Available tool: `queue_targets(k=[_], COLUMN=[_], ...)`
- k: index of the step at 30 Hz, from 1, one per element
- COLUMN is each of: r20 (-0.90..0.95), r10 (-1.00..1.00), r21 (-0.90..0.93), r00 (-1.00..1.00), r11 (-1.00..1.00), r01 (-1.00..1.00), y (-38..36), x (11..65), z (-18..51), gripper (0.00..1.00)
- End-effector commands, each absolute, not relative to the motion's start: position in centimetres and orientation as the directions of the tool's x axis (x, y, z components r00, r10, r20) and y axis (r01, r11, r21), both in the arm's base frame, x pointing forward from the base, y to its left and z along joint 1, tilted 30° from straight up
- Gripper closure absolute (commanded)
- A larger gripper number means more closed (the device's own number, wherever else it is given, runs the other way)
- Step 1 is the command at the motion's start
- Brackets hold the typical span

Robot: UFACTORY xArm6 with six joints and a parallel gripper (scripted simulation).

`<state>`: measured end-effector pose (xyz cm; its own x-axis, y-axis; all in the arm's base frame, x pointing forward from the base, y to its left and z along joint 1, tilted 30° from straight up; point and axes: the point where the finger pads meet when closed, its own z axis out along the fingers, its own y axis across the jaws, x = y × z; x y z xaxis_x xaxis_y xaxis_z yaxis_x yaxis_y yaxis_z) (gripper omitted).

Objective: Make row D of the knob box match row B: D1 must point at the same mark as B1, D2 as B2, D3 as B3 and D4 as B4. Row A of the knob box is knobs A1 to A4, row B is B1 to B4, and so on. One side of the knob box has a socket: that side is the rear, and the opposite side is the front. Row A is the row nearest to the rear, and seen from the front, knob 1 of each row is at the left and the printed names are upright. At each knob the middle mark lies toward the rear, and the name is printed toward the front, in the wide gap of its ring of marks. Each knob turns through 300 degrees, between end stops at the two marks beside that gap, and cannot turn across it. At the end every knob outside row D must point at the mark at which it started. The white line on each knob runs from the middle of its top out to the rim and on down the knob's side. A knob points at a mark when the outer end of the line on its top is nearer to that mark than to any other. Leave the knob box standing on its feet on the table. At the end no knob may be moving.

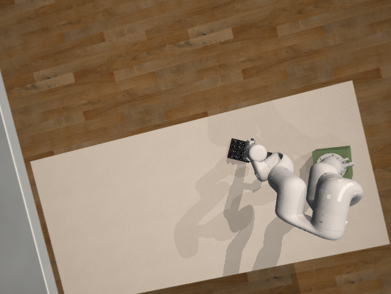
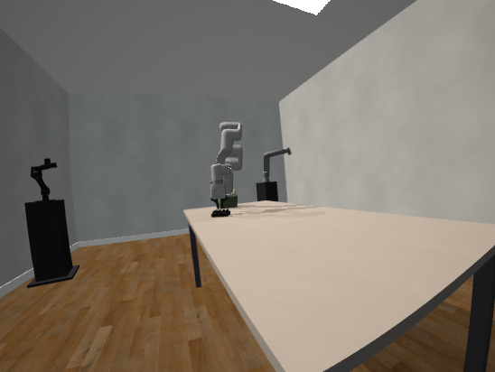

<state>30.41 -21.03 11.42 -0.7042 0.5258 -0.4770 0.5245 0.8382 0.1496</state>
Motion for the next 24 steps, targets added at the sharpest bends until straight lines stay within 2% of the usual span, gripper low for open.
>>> queue_targets(k=[1,24], r20=[-0.479,-0.479], r10=[0.525,0.525], r21=[0.149,0.15], r00=[-0.703,-0.703], r11=[0.838,0.838], r01=[0.524,0.524], y=[-21.07,-21.1], x=[30.46,30.57], z=[11.51,11.32], gripper=[0.81,0.81])
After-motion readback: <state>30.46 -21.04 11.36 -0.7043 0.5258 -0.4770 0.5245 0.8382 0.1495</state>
